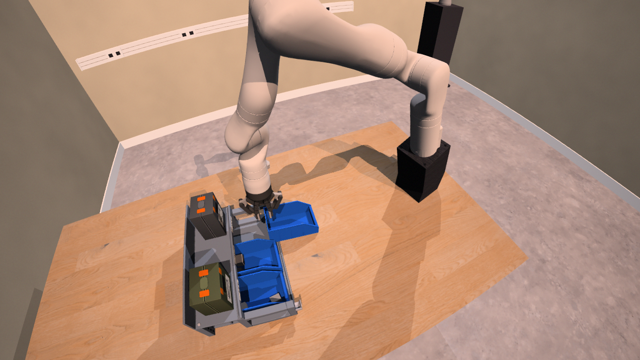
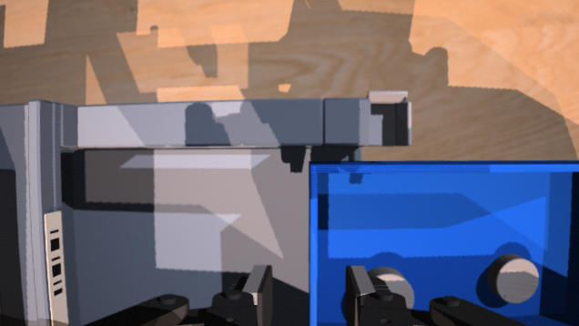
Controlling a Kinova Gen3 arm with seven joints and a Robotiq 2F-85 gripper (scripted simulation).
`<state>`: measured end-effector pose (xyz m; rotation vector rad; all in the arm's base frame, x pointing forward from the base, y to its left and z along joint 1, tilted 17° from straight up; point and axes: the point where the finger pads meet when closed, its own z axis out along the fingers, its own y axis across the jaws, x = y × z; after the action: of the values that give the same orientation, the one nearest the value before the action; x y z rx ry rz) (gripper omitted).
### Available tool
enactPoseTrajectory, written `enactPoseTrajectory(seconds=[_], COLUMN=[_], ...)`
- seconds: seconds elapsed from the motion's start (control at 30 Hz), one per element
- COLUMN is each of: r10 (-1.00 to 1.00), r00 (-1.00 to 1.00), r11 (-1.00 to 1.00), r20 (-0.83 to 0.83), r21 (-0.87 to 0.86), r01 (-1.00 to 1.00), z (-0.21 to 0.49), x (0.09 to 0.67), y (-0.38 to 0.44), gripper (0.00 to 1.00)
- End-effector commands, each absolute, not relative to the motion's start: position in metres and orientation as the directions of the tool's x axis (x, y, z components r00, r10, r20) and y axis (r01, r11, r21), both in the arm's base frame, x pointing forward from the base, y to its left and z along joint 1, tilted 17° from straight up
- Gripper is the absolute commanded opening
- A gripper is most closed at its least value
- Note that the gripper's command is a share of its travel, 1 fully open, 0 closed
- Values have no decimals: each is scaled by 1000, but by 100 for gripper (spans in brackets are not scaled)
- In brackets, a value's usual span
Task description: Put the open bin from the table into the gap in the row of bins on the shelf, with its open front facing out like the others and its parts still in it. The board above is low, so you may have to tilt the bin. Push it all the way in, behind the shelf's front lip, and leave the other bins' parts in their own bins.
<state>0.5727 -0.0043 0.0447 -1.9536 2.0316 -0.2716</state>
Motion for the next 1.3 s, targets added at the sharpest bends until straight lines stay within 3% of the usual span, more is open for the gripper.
enactPoseTrajectory(seconds=[0.0, 0.23, 0.4, 1.27], r10=[-996, -996, -996, -996], r00=[-22, -22, -22, -22], r11=[52, 52, 52, 52], r20=[-90, -90, -90, -90], r21=[-346, -346, -346, -346], r01=[-937, -937, -937, -937], z=[48, 48, 91, 98], x=[573, 573, 560, 558], y=[-4, -4, -7, -8], gripper=[39, 39, 39, 39])
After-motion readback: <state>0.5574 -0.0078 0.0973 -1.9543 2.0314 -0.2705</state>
